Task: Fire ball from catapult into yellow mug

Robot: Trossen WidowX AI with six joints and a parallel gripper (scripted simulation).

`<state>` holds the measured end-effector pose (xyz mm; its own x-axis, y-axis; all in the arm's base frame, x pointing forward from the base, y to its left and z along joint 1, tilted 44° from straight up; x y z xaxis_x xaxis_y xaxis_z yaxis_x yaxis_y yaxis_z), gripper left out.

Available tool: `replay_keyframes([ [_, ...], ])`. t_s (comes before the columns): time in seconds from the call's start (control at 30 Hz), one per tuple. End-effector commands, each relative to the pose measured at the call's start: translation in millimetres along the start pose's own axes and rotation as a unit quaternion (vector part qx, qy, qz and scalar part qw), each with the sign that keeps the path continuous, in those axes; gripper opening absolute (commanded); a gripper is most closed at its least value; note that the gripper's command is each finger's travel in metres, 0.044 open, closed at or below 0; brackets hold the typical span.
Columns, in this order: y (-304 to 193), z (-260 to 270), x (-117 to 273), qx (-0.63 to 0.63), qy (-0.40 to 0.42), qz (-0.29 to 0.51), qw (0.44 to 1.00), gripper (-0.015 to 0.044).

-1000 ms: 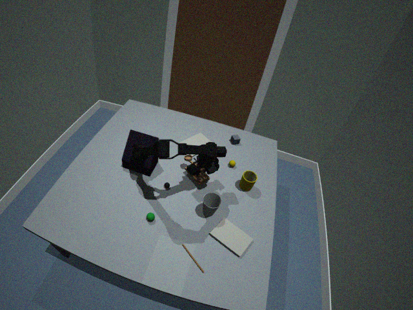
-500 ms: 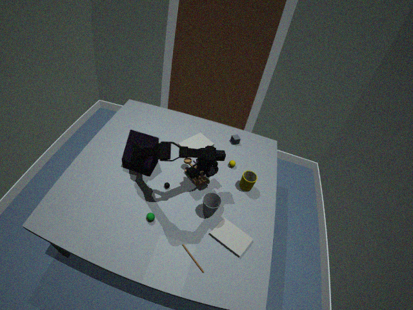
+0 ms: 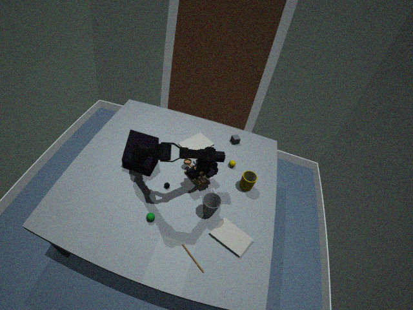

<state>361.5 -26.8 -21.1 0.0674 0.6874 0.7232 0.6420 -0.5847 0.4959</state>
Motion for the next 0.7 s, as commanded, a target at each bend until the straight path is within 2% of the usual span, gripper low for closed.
replay_keyframes([
  [0.0, 0, 0, 1, 0.000, 0.000, 0.000, 1.000, 0.0157],
  [0.27, 0, 1, 3, 0.000, 0.000, 0.000, 1.000, 0.0367],
  [0.37, 1, 4, 41, 0.001, 0.002, 0.001, 1.000, 0.0440],
  [0.5, -1, 1, 98, 0.001, 0.002, 0.001, 1.000, 0.0440],
  [0.57, -1, 0, 101, 0.001, 0.002, 0.001, 1.000, 0.0440],
  [0.6, -2, 4, 85, 0.005, 0.005, -0.003, 1.000, 0.0440],
  [0.67, -2, 4, 85, 0.005, 0.005, -0.003, 1.000, 0.0440],
])
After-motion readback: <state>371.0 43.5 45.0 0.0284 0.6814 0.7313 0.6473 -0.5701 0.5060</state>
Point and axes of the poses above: the point midway between the two fingers, 35 mm back from their tips, its own x axis back along the fingers, its own z axis across the jaws, y = z × x, the point moved 4 cm from there along x, back along the fingers, and after that the axes turned 7 degrees about -x, right-handed, at the moved point
